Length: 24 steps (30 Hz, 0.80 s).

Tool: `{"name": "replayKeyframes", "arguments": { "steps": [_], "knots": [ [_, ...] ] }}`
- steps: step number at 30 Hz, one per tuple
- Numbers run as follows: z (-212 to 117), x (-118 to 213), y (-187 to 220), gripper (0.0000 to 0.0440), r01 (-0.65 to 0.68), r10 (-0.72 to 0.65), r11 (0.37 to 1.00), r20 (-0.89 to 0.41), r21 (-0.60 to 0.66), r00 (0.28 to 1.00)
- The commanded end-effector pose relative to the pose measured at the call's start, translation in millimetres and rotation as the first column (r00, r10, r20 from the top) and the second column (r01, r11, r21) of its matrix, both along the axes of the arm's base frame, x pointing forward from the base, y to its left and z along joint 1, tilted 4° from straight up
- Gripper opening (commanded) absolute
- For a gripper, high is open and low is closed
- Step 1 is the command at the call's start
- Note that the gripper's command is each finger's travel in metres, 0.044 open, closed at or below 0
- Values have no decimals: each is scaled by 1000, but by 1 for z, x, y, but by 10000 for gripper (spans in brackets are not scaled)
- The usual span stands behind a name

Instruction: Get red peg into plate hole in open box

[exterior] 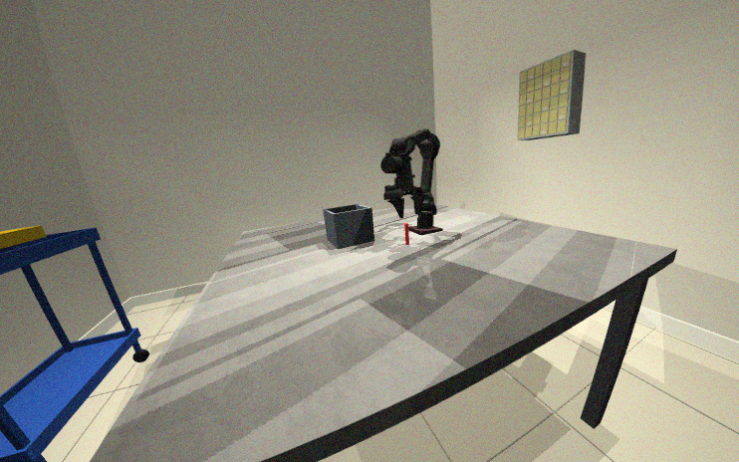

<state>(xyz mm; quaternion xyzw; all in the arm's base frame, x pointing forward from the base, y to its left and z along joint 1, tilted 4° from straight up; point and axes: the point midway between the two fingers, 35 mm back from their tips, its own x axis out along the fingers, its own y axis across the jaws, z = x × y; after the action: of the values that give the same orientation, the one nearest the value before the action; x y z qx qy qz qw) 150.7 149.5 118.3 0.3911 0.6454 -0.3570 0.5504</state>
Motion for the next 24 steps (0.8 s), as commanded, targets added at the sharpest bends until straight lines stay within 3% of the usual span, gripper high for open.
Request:
{"name": "replayKeyframes", "arguments": {
  "steps": [1,16,18,24],
  "knots": [
    [-12,-2,-1,440,17,-17,1000,-27,-6,999],
    [-60,-4,-6,431,76,-77,997,-61,-25,995],
    [-64,-3,-6,404,80,-81,997,-57,-24,995],
    [-73,3,-4,250,79,-80,997,-46,-19,996]
  ]
}}
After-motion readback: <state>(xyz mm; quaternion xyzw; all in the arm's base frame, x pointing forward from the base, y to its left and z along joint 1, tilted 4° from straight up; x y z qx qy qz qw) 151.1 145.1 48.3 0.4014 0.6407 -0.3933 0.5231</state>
